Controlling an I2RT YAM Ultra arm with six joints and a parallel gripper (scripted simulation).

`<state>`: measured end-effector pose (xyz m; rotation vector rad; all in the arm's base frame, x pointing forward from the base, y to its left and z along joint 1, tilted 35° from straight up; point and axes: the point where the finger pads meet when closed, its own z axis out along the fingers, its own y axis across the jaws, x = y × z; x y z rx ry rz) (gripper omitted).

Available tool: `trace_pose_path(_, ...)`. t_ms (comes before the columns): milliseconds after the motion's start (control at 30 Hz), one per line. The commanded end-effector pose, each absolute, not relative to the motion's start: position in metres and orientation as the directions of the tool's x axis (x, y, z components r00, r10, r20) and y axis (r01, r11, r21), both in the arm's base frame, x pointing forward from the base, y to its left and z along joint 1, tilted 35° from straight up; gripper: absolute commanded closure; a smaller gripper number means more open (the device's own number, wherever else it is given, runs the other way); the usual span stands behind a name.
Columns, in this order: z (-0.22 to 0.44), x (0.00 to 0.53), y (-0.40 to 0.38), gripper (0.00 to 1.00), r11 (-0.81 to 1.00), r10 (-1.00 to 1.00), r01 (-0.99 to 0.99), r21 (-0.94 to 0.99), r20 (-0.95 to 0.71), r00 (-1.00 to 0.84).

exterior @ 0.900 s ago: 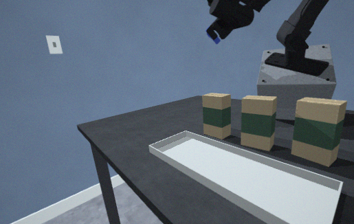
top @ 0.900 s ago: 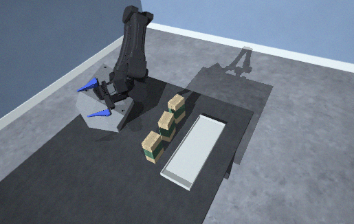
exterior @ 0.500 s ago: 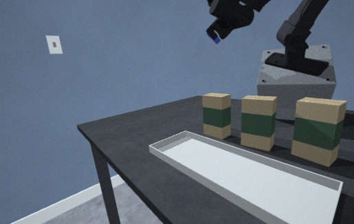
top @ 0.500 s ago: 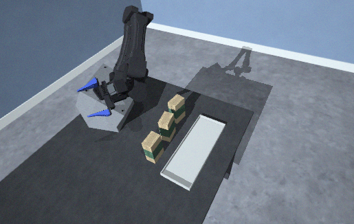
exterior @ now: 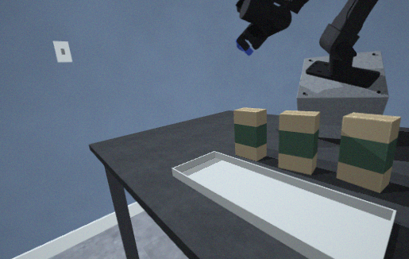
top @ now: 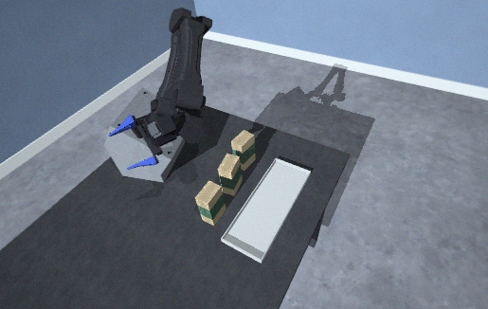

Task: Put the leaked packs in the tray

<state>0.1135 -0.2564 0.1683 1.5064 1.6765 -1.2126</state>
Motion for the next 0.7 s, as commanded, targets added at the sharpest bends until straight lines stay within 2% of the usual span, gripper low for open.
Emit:
trace_pose_path(0,0.158,0.147,-0.254,0.0,0.069,0.553,0.988,-0.137,-0.819,-0.152)
trace_pose_path(233,0.146,0.169,-0.245,0.0,0.145,0.637,0.988,-0.058,-0.758,-0.138)
trace_pose_path(333,0.135,0.197,-0.228,0.0,0.223,0.728,0.974,0.04,-0.671,-0.139)
trace_pose_path(667,0.121,0.241,-0.185,0.0,0.279,0.89,0.926,0.252,-0.43,-0.151)
